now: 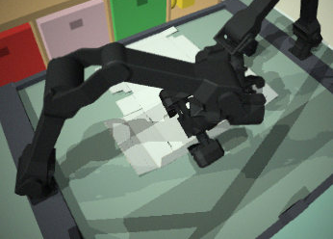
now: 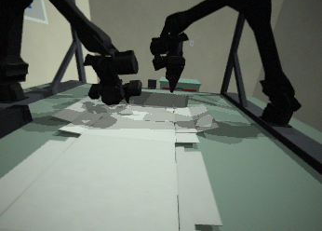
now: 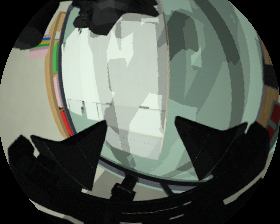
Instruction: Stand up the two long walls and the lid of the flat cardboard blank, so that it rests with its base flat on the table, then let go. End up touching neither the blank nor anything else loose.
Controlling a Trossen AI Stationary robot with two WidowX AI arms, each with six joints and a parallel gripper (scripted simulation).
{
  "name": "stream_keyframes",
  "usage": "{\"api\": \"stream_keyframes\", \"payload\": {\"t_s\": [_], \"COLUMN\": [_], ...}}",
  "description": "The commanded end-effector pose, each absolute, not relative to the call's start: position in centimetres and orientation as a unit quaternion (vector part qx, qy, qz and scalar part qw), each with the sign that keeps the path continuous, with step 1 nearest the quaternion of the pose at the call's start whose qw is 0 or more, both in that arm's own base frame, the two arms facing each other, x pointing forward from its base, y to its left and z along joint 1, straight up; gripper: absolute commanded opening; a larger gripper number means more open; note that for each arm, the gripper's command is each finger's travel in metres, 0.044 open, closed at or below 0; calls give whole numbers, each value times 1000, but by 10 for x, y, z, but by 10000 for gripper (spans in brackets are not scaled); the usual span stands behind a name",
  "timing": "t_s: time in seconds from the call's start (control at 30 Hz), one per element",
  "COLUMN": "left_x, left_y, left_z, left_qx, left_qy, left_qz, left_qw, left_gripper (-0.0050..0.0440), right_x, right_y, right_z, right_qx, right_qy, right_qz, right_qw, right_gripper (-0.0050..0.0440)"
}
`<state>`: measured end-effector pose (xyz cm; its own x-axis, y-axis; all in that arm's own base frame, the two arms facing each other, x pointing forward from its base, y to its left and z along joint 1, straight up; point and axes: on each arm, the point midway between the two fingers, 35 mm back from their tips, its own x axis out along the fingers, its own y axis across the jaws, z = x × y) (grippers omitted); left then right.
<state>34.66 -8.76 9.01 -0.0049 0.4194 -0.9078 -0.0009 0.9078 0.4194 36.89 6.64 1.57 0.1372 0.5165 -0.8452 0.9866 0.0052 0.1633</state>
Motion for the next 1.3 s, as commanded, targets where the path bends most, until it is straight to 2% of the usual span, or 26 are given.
{"api": "stream_keyframes", "payload": {"t_s": [0.0,0.1,0.23,0.33,0.4,0.63,0.87,1.27], "left_x": [351,348,348,348,348,348,348,348], "left_y": [-128,-160,-163,-163,-163,-163,-163,-163], "left_z": [98,99,99,99,99,99,99,99], "left_qx": [146,146,146,146,146,146,146,146], "left_qy": [684,684,684,684,684,684,684,684], "left_qz": [146,145,145,145,145,146,146,146], "left_qw": [700,699,699,699,699,699,699,699], "left_gripper": [403,403,403,331,331,163,0,0], "right_x": [351,360,370,372,372,400,374,373], "right_y": [52,54,58,59,59,66,67,67], "right_z": [-24,-12,6,17,17,98,110,110], "right_qx": [610,620,633,629,629,630,607,605], "right_qy": [591,586,580,582,582,567,592,593], "right_qz": [-358,-340,-315,-322,-322,-323,-365,-367], "right_qw": [388,396,405,402,402,420,385,383], "right_gripper": [195,195,195,267,267,435,435,435]}}
